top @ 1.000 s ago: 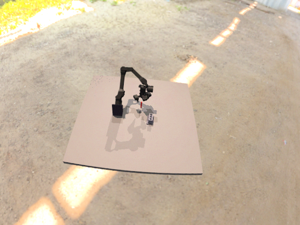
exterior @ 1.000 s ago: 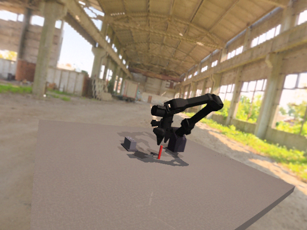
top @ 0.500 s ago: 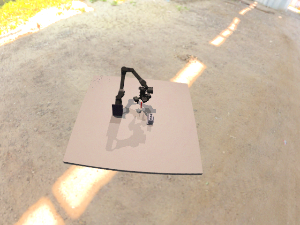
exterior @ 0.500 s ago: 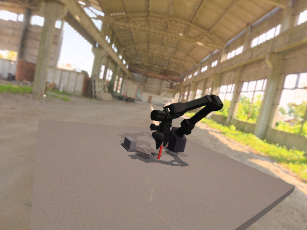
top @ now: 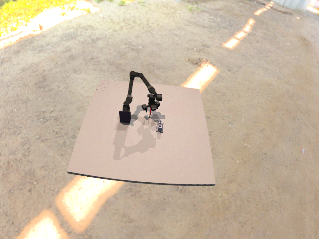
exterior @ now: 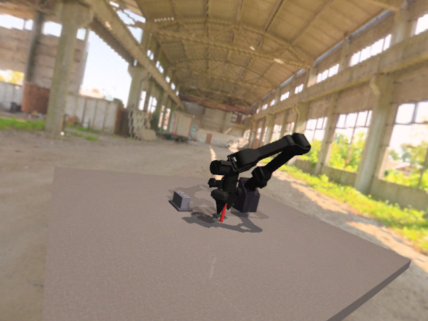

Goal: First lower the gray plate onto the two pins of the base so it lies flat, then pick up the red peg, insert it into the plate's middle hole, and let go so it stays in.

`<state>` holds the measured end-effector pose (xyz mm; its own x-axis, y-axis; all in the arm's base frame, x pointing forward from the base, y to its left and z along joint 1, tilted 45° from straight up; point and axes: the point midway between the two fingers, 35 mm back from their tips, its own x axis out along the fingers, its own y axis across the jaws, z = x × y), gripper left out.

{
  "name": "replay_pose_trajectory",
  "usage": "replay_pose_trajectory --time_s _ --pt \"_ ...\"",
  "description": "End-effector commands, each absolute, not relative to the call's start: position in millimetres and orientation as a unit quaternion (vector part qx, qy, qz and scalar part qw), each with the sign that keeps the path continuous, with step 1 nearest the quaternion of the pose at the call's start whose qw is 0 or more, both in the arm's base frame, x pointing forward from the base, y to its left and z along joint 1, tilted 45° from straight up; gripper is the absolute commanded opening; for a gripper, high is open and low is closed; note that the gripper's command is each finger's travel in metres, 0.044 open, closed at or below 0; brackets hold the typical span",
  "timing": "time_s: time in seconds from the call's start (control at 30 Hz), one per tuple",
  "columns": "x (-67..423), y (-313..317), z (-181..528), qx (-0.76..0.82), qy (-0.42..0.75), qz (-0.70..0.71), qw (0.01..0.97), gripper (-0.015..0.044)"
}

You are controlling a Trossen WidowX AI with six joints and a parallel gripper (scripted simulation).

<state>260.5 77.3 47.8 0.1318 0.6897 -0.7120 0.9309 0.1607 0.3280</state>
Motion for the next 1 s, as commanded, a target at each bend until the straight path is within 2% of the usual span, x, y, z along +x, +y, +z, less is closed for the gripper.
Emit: replay_pose_trajectory --time_s 0.0,0.47,0.57,0.97 --pt "259 80 46 0.633 0.644 -0.148 0.404 0.0387" --pt "259 80 46 0.633 0.644 -0.148 0.404 0.002" --pt "259 80 46 0.633 0.644 -0.148 0.404 0.0" --pt "260 67 55 0.632 0.643 -0.15 0.406 0.0"
